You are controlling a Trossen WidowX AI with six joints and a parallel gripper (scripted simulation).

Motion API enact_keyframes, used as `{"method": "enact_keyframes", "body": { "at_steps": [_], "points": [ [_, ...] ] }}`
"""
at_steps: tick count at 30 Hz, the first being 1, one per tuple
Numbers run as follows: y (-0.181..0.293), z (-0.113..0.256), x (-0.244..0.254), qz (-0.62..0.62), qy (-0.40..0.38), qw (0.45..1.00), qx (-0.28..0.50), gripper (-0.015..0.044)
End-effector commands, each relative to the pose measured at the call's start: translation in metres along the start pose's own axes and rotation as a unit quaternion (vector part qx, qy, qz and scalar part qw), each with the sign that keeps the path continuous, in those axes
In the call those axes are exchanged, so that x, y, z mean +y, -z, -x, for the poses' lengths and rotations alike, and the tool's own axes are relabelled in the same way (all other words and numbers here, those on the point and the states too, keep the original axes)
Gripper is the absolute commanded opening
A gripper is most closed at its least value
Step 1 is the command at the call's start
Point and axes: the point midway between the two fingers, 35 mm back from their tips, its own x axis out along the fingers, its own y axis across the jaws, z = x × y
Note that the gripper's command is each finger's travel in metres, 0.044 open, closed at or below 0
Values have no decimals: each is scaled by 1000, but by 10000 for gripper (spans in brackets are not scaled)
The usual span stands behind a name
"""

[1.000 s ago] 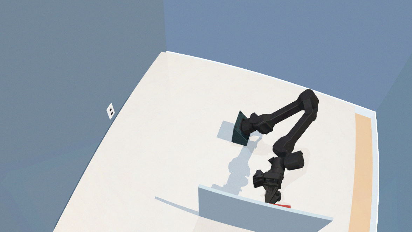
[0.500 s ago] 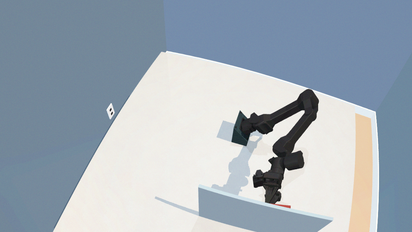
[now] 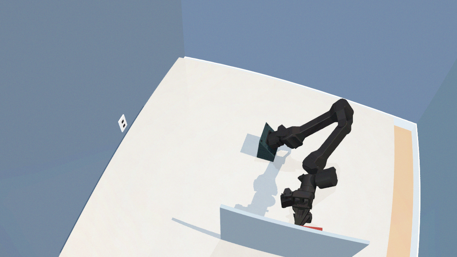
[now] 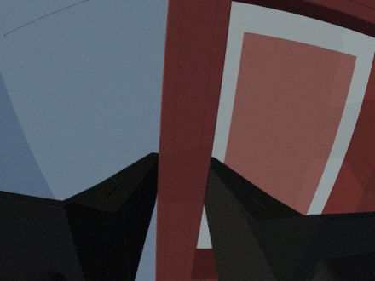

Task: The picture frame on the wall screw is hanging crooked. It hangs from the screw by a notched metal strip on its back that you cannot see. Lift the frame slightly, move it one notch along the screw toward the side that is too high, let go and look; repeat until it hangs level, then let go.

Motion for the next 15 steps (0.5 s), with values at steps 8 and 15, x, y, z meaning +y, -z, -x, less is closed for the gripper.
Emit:
{"method": "enact_keyframes", "body": {
  "at_steps": [8, 15],
  "points": [
    [1, 0, -1, -3, 2, 1000, 1, 0],
    [0, 0, 1, -3, 2, 1000, 1, 0]
  ]
}}
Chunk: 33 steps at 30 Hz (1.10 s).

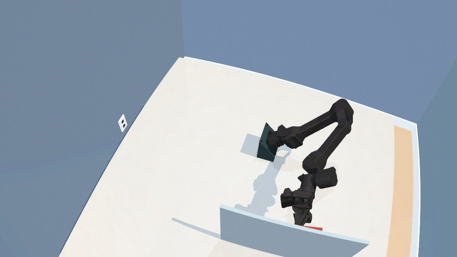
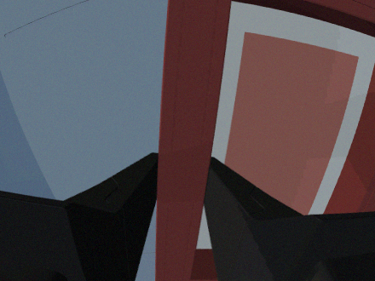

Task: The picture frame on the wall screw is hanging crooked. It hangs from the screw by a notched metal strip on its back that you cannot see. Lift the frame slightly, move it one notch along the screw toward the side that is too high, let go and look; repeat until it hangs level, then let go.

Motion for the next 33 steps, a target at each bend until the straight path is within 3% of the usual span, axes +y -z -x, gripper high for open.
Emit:
{"method": "enact_keyframes", "body": {
  "at_steps": [1, 33],
  "points": [
    [0, 0, 1, -3, 2, 1000, 1, 0],
    [0, 0, 9, -2, 2, 1000, 1, 0]
  ]
}}
